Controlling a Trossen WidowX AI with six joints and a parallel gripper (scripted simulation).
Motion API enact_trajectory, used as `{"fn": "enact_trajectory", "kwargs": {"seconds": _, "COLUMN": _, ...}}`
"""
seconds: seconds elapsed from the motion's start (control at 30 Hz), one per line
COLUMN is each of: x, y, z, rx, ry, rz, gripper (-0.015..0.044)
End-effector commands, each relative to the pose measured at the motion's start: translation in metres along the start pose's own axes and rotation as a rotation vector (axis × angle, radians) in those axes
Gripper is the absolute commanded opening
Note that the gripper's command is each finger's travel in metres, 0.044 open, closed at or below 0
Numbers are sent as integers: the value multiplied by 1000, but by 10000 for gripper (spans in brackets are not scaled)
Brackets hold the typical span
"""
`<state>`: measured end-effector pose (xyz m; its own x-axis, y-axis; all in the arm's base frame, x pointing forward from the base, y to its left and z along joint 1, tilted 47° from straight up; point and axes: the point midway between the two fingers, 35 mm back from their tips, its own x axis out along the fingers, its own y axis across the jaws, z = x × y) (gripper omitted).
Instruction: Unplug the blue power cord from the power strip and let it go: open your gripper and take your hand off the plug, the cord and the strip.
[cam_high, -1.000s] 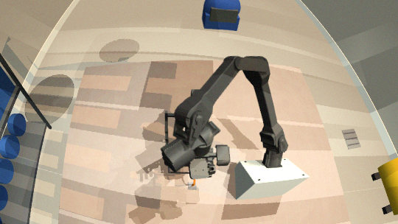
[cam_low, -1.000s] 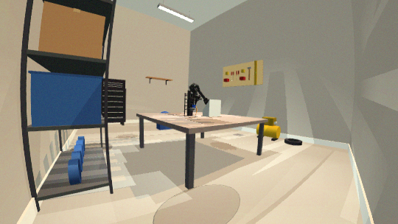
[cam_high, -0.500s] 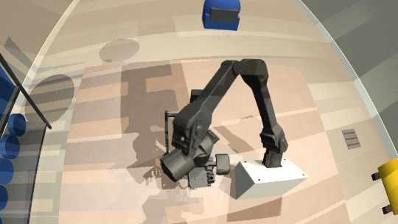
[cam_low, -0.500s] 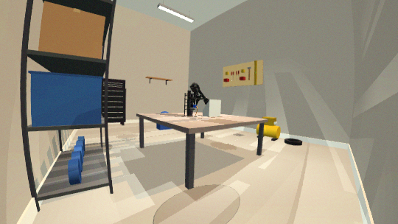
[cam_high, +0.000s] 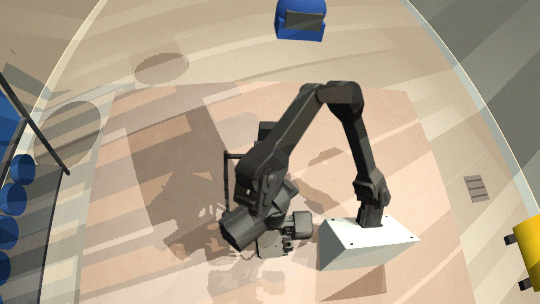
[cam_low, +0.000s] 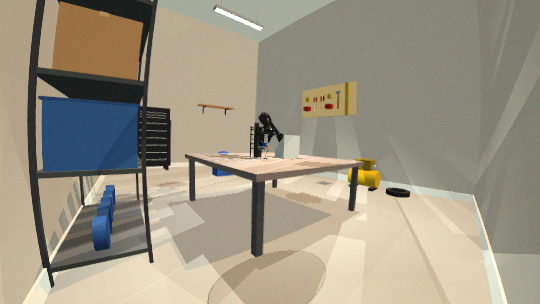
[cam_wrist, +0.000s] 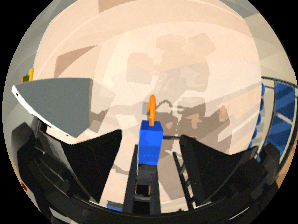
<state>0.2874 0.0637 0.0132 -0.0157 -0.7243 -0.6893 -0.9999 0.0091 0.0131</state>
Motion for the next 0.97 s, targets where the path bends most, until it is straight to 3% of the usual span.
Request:
{"fn": "enact_trajectory", "kwargs": {"seconds": 0.0, "x": -1, "y": -1, "z": 6, "rx": -7, "ry": 2, "rz": -2, "gripper": 394}}
{"fn": "enact_trajectory", "kwargs": {"seconds": 0.07, "x": -5, "y": -1, "z": 21, "rx": -7, "ry": 0, "rz": -3, "gripper": 440}}
{"fn": "enact_trajectory", "kwargs": {"seconds": 0.23, "x": -12, "y": 1, "z": 59, "rx": -6, "ry": 0, "rz": -3, "gripper": 440}}
{"fn": "enact_trajectory", "kwargs": {"seconds": 0.93, "x": -12, "y": 1, "z": 59, "rx": -6, "ry": 0, "rz": -3, "gripper": 440}}
